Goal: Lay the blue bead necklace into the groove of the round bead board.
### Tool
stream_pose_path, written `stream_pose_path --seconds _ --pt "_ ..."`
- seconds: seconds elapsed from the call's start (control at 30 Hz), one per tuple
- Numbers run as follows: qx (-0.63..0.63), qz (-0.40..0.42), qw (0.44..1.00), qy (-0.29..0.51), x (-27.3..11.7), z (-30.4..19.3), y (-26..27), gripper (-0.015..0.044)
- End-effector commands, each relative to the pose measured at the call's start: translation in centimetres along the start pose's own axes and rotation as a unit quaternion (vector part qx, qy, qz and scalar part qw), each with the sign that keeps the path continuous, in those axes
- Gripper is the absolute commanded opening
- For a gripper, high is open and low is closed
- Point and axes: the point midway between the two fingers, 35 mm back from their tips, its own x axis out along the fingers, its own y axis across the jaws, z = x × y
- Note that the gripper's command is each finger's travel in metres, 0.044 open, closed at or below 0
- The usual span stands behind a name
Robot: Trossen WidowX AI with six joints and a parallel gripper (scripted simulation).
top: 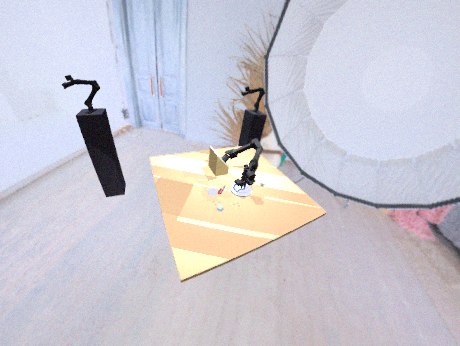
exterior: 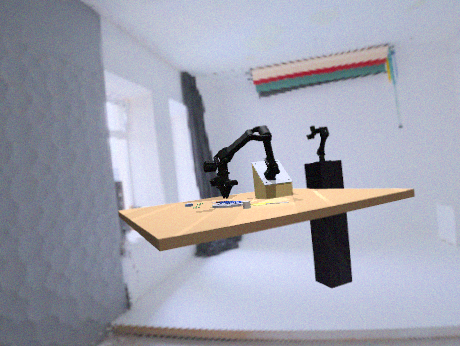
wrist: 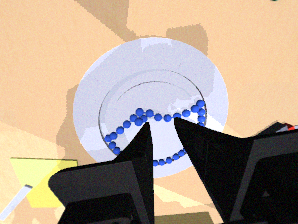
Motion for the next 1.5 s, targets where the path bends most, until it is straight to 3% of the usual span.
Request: stream_pose_path --seconds 0.0,0.2,1.47 --pt "0.380 0.005 0.925 0.005 -1.0 -1.1 4.1 0.0120" --pt "0.480 0.005 0.877 0.005 -1.3 -1.3 4.9 0.0120" --pt "0.479 0.005 0.878 0.004 1.4 -1.2 4.9 0.0120"
